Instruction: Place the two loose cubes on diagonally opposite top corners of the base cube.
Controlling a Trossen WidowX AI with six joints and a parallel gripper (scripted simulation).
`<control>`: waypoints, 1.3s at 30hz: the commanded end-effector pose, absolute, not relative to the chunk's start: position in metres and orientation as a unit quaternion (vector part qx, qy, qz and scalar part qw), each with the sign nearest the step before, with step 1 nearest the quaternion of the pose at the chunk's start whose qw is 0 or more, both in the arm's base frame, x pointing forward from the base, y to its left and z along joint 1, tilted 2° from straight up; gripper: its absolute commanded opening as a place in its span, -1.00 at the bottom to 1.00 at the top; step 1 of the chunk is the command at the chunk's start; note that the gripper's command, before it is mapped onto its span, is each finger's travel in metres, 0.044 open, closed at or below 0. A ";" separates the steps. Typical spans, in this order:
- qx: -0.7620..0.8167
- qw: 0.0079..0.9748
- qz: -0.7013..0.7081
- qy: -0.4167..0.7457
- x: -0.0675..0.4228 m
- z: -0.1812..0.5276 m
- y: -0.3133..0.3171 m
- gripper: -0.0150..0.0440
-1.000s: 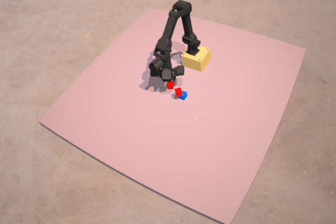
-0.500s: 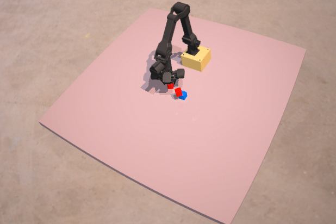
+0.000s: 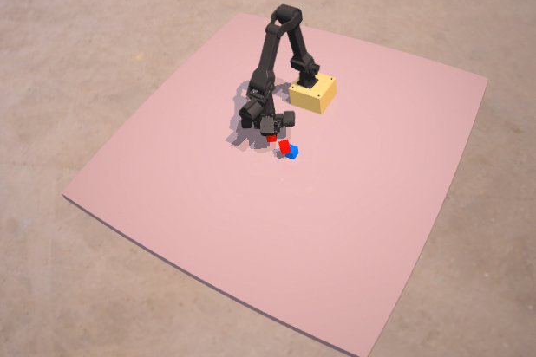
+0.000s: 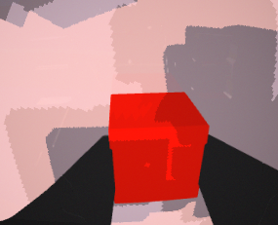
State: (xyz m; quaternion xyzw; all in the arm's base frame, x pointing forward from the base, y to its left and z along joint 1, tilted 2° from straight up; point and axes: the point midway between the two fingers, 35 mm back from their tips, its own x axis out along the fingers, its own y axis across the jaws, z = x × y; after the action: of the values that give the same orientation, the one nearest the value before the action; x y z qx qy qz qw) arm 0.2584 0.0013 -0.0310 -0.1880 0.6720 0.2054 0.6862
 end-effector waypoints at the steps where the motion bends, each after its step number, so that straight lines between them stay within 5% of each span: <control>1: -0.186 0.685 0.205 0.674 0.258 -0.029 0.001 -0.14; 39: -0.185 0.685 0.204 0.674 0.258 0.077 -0.003 -0.14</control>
State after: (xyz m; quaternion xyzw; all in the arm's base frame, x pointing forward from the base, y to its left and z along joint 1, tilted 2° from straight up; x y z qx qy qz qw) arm 0.2566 -0.0027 0.0722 -0.1842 0.6779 0.2048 0.6816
